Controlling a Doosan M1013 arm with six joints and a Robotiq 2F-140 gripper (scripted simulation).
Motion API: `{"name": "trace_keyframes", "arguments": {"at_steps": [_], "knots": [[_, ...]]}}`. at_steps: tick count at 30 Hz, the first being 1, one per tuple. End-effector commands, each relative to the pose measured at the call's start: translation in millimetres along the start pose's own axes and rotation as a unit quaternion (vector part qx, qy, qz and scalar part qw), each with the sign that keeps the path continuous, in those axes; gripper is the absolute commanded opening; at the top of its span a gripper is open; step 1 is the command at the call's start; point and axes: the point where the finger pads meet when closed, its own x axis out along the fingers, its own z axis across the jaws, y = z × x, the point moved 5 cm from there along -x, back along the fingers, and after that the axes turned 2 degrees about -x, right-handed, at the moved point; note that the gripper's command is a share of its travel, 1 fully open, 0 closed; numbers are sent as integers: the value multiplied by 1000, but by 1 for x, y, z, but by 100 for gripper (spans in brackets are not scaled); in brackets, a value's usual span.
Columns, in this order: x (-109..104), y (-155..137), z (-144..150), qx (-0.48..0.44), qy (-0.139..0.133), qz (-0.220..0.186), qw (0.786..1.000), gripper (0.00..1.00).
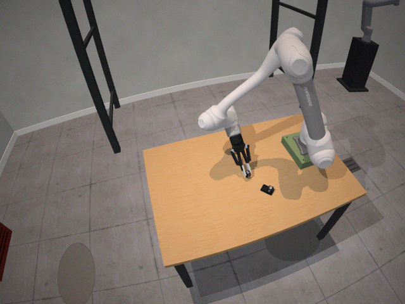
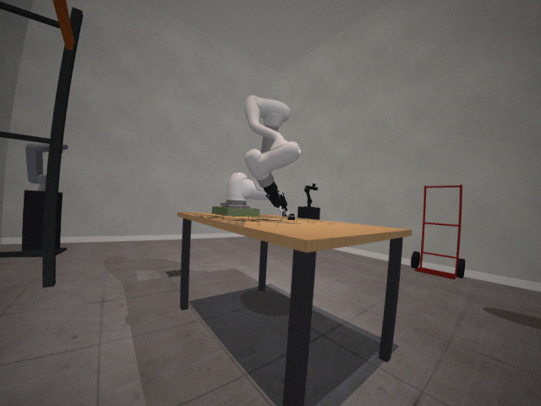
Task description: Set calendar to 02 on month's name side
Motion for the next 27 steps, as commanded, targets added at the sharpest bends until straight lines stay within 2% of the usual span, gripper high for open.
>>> {"name": "trace_keyframes", "arguments": {"at_steps": [1,27], "knots": [[3,3,0,0,0,0,1000,24],[15,15,0,0,0,0,1000,24]]}}
